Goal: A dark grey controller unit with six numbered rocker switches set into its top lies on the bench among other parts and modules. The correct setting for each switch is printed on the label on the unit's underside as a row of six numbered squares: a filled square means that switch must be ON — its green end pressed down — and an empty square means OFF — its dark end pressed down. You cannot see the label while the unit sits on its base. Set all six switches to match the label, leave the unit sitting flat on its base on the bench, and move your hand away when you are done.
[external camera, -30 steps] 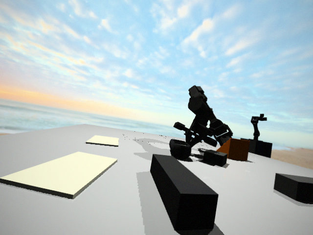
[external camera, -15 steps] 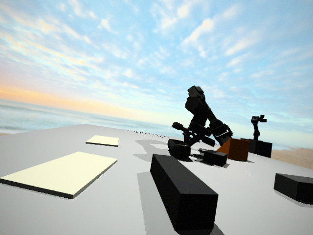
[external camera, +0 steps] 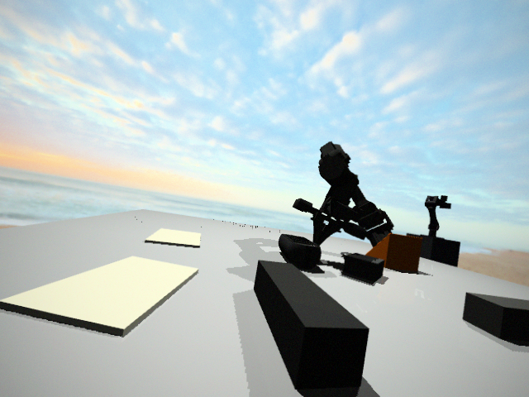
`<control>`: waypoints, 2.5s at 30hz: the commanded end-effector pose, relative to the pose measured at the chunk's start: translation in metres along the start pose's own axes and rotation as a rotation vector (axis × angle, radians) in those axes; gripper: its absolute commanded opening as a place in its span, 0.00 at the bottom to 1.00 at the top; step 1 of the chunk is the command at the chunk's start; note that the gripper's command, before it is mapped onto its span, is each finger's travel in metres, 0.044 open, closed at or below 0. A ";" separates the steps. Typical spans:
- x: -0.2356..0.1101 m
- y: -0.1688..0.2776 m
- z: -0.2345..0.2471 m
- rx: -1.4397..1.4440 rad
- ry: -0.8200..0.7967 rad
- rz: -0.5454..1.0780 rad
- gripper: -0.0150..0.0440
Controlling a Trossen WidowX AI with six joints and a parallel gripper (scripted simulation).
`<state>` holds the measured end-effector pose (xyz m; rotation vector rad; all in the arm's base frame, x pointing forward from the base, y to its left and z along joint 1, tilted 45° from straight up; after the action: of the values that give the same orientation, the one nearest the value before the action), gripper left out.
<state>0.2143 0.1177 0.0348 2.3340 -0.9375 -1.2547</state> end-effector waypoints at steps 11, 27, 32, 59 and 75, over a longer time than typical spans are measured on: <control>-0.032 0.005 -0.010 -0.086 0.002 -0.045 0.25; -0.030 0.006 -0.016 -0.126 0.001 -0.056 0.25; -0.030 0.006 -0.016 -0.123 0.005 -0.052 0.25; -0.051 -0.120 -0.054 -0.151 -0.202 0.153 1.00; -0.036 -0.136 -0.050 -0.152 -0.226 0.190 1.00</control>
<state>0.2948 0.2448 0.0150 1.9796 -1.0633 -1.4720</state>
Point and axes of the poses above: the point midway between the two fingers, 35 mm back from their tips, its own x axis out along the fingers, its own z axis across the jaws, y = z × x, the point moved 7 cm from there along -x, back along the fingers, and after that the axes turned 14 degrees about x, right-handed, at the moved point
